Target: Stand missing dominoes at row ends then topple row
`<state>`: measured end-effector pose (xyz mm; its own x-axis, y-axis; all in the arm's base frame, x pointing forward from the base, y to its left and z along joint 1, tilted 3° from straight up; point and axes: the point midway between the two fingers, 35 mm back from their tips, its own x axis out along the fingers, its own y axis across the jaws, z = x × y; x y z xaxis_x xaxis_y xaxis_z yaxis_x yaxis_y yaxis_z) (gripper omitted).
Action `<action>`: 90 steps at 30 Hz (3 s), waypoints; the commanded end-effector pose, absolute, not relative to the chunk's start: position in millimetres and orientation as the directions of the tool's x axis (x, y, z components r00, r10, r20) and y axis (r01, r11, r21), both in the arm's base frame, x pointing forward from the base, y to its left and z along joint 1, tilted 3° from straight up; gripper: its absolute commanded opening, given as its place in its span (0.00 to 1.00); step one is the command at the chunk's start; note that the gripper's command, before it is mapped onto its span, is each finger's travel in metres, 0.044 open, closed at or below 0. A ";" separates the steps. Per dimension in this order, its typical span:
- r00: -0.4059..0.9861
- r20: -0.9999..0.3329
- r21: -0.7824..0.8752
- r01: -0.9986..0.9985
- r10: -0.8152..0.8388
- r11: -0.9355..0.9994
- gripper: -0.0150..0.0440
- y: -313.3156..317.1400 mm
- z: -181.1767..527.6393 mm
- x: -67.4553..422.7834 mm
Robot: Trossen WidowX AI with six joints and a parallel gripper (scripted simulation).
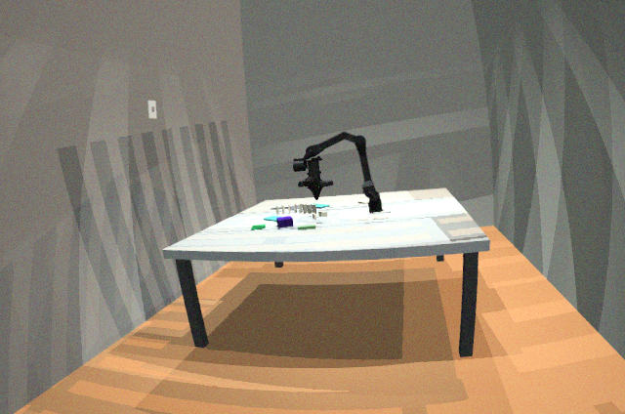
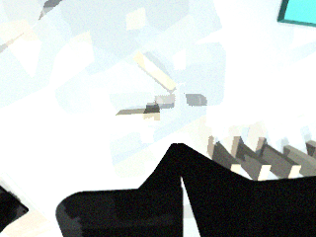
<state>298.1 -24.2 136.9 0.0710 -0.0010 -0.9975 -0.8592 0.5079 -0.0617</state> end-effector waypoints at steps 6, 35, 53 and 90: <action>0.072 -0.997 -0.065 -0.861 -0.005 0.504 0.25 -25.1 79.9 306.5; 0.070 -0.998 -0.061 -0.863 0.000 0.501 0.25 -8.5 66.7 284.2; 0.067 -0.998 -0.067 -0.997 -0.002 -0.039 0.57 13.2 132.2 241.2; 0.066 -0.998 -0.034 -0.524 -0.001 -0.851 1.00 25.5 75.8 227.5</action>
<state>230.0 26.8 100.5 0.0845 0.0061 -0.9964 -0.5278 -0.8479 -0.0499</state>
